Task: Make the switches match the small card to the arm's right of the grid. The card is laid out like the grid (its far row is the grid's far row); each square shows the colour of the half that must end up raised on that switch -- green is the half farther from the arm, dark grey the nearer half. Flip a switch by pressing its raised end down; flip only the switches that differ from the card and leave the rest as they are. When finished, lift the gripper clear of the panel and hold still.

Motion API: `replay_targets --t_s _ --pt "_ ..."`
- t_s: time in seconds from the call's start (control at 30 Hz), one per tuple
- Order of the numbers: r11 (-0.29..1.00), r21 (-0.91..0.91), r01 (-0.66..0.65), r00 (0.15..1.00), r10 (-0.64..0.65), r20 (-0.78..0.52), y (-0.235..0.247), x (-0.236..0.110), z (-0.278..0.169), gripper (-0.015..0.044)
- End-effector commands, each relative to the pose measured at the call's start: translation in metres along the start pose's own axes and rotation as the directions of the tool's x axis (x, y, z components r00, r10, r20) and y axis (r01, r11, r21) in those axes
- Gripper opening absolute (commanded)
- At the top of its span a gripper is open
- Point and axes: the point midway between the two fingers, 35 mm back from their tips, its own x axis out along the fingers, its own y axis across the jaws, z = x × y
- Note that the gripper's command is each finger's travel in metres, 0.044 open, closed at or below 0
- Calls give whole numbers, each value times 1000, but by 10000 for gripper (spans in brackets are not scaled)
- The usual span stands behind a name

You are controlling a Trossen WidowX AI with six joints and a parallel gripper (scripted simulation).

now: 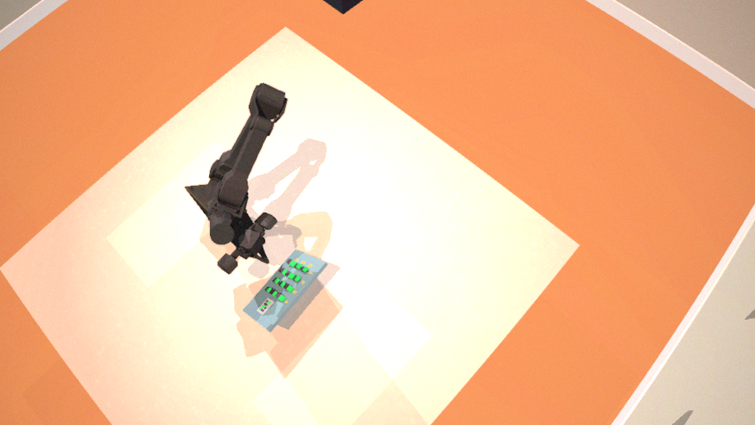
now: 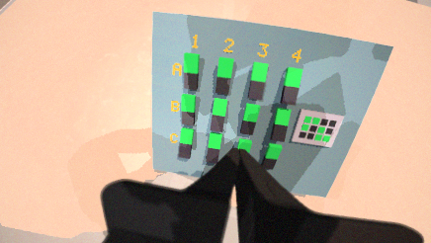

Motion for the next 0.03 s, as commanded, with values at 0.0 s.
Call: replay_targets --t_s 0.0 --pt "1000 -2 -3 1000 3 4 2 0 0 0"
